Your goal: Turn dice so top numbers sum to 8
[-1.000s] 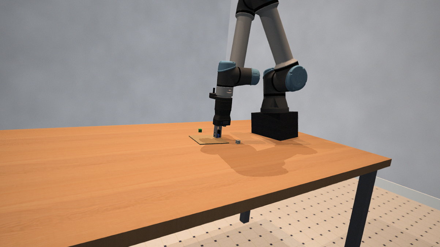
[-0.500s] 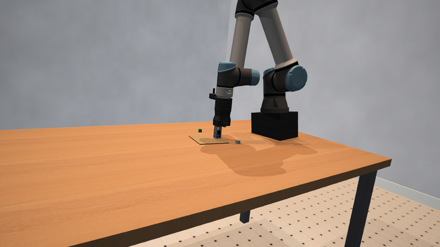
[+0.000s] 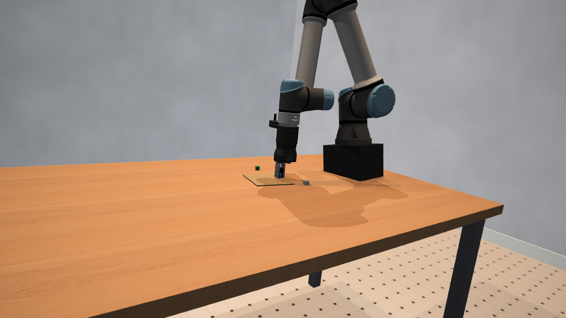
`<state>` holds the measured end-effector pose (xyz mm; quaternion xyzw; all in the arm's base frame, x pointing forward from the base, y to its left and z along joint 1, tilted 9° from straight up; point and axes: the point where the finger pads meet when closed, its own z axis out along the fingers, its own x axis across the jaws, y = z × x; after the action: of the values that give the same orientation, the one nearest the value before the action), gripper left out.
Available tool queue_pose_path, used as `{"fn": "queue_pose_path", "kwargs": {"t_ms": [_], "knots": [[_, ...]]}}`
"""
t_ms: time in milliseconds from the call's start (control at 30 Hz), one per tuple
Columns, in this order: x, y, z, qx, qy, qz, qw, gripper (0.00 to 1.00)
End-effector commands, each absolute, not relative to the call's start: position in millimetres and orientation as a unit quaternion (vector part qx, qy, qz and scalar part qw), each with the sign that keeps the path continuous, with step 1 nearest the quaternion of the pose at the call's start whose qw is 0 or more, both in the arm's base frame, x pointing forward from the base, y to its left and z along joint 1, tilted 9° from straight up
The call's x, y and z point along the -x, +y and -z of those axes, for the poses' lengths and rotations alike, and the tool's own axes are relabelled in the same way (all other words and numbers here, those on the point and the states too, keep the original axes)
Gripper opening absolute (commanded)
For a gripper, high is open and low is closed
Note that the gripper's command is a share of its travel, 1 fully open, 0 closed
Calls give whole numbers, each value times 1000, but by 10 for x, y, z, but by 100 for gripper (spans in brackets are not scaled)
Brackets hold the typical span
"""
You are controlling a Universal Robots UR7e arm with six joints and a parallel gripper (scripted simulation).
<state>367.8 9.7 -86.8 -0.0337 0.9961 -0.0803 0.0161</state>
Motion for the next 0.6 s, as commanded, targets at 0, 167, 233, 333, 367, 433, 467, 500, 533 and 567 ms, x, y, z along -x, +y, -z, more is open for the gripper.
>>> {"fn": "queue_pose_path", "kwargs": {"t_ms": [0, 167, 233, 333, 367, 433, 467, 500, 533, 567], "knots": [[-3681, 97, 865, 34, 996, 80, 17, 34], [-3681, 97, 865, 34, 996, 80, 17, 34], [-3681, 97, 865, 34, 996, 80, 17, 34], [-3681, 97, 865, 34, 996, 80, 17, 34], [-3681, 97, 865, 34, 996, 80, 17, 34], [-3681, 97, 865, 34, 996, 80, 17, 34], [-3681, 97, 865, 34, 996, 80, 17, 40], [-3681, 97, 865, 34, 996, 80, 17, 40], [-3681, 97, 865, 34, 996, 80, 17, 40], [-3681, 97, 865, 34, 996, 80, 17, 40]]}}
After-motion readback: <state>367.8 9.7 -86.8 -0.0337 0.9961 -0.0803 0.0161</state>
